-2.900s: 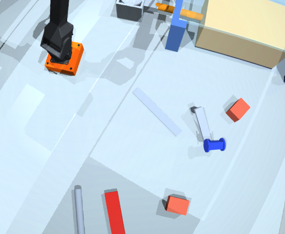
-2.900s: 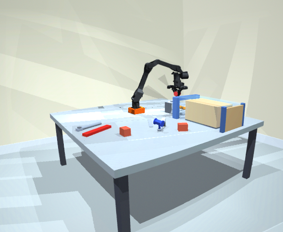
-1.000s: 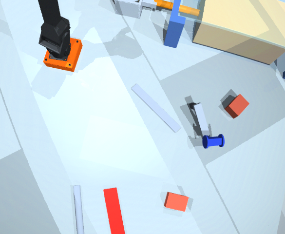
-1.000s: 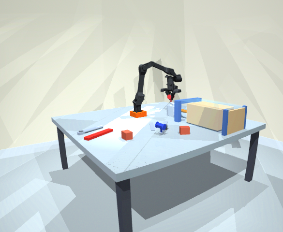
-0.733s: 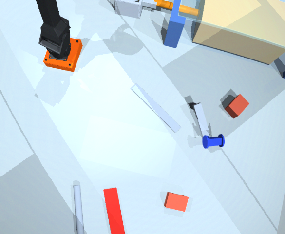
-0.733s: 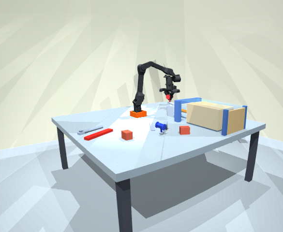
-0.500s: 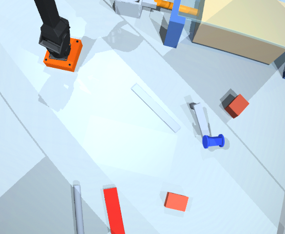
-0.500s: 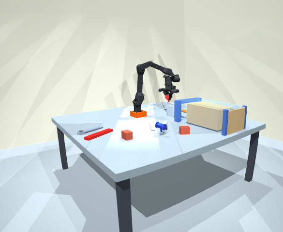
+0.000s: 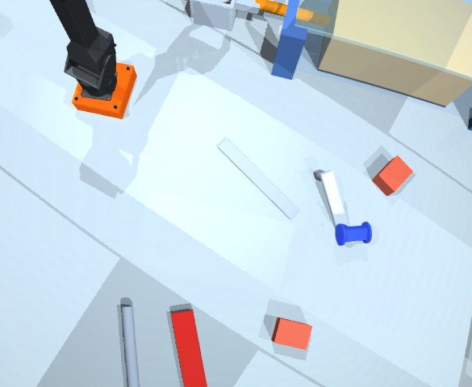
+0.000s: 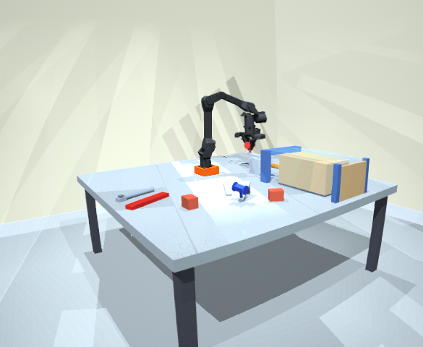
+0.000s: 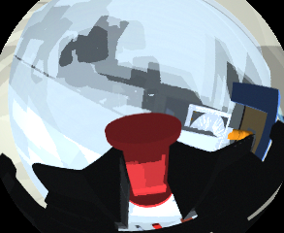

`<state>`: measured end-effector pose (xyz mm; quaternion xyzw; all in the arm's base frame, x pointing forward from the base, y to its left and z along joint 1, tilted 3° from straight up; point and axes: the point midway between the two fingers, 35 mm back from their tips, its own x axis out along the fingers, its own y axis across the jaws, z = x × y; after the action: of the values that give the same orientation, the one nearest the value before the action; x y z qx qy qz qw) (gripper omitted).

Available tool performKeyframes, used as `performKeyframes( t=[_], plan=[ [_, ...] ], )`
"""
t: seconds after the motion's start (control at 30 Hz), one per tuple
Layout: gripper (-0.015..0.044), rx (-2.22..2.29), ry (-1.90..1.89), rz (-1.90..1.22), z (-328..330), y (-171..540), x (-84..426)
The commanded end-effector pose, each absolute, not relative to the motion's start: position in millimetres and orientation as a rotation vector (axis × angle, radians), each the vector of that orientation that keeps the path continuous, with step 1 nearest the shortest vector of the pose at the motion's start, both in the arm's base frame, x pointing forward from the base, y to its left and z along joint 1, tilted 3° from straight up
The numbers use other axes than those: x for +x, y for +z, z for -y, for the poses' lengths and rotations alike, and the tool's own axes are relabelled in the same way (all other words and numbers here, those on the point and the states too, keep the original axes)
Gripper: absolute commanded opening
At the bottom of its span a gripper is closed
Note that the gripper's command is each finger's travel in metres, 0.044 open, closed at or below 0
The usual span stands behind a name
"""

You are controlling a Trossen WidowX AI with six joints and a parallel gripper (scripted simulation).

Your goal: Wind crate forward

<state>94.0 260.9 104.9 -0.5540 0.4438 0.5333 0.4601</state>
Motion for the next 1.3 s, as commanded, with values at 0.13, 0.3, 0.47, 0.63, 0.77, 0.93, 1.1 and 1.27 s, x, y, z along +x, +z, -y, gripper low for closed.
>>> performKeyframes(
  t=[0.13, 0.3, 0.47, 0.63, 0.77, 0.93, 1.1, 1.27],
  plan=[
    [0.0000, -1.383, 1.300, -1.121, -238.9, 102.8, 93.8],
    [0.0000, -1.384, 1.300, -1.122, -231.1, 103.1, 94.8],
    [0.0000, -1.385, 1.299, -1.123, -212.6, 103.8, 99.3],
    [0.0000, -1.385, 1.299, -1.123, -206.6, 104.0, 101.7],
    [0.0000, -1.386, 1.298, -1.123, -202.1, 104.2, 103.8],
    [0.0000, -1.386, 1.298, -1.123, -196.9, 104.5, 106.6],
    [0.0000, -1.387, 1.297, -1.123, -191.3, 104.8, 110.0],
    [0.0000, -1.387, 1.297, -1.123, -186.4, 105.1, 113.4]
  ],
)
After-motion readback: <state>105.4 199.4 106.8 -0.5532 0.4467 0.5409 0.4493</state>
